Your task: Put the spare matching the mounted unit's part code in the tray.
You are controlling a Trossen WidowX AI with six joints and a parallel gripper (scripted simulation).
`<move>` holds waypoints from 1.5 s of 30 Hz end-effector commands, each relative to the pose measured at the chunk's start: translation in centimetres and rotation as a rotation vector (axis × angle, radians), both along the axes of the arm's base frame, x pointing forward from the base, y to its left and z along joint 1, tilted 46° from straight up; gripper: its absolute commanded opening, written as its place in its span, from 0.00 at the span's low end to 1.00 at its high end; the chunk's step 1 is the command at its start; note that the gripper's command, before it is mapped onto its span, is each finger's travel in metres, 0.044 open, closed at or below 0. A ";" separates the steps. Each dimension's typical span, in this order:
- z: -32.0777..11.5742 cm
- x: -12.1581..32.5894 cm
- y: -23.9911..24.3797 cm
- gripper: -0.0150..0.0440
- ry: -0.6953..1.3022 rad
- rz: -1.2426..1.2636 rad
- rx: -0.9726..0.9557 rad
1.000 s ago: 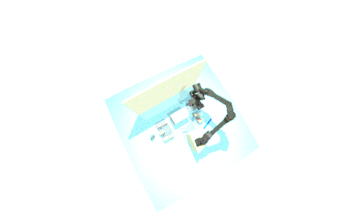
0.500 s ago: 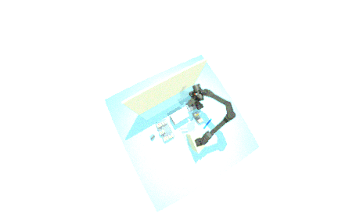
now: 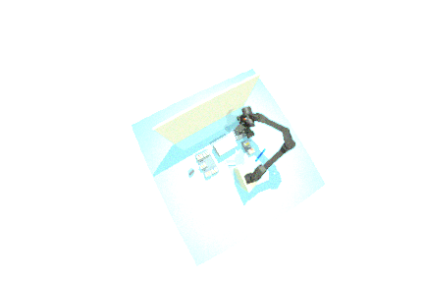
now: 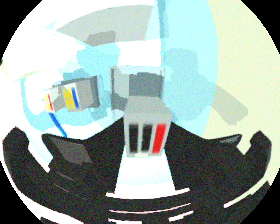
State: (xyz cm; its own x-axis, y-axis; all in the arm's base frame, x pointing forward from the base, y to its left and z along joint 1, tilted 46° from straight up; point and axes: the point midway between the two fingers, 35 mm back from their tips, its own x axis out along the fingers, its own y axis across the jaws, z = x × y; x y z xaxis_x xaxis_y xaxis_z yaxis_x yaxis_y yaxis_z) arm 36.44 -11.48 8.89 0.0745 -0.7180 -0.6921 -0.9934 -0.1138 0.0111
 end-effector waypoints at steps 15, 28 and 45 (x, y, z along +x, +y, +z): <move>-1.5 -0.2 -1.4 0.25 0.012 0.005 0.000; -2.3 -0.3 -2.4 0.25 0.012 0.005 -0.003; -3.4 -0.5 -3.7 0.25 0.012 0.005 -0.008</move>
